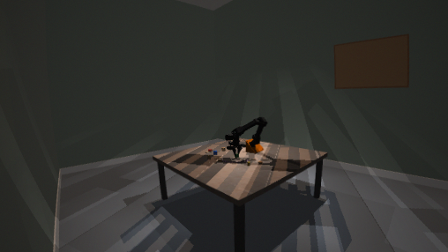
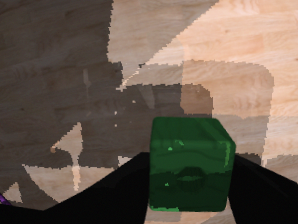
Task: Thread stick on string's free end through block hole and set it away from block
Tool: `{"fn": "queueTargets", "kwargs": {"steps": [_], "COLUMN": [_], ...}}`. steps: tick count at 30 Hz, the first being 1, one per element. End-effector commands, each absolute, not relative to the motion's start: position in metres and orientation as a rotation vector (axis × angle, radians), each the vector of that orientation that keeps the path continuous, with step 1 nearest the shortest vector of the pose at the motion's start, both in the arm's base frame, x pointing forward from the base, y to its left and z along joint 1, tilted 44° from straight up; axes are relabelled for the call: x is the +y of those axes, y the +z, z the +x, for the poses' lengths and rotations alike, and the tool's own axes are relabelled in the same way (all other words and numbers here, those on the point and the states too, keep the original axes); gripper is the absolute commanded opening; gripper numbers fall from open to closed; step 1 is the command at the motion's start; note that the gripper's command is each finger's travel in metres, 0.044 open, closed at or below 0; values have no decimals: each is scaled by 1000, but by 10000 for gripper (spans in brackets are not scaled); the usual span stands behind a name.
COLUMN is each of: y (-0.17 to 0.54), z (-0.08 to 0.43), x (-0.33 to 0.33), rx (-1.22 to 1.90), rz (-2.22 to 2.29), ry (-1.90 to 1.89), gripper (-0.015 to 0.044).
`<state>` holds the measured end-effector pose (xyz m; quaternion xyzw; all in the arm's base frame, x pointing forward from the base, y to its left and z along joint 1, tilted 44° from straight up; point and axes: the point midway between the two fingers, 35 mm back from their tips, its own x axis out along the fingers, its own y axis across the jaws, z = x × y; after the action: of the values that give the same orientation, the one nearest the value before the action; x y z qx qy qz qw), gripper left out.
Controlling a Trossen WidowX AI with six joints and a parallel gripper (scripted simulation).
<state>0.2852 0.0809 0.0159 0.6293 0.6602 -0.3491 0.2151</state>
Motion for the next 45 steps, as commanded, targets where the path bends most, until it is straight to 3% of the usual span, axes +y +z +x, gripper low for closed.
{"fn": "queueTargets", "kwargs": {"steps": [1, 45], "y": [18, 27], "z": [288, 290], "x": [79, 102], "rx": [1824, 1564], "rz": [1742, 1411], "ry": [-960, -1213], "gripper": [0, 0]}}
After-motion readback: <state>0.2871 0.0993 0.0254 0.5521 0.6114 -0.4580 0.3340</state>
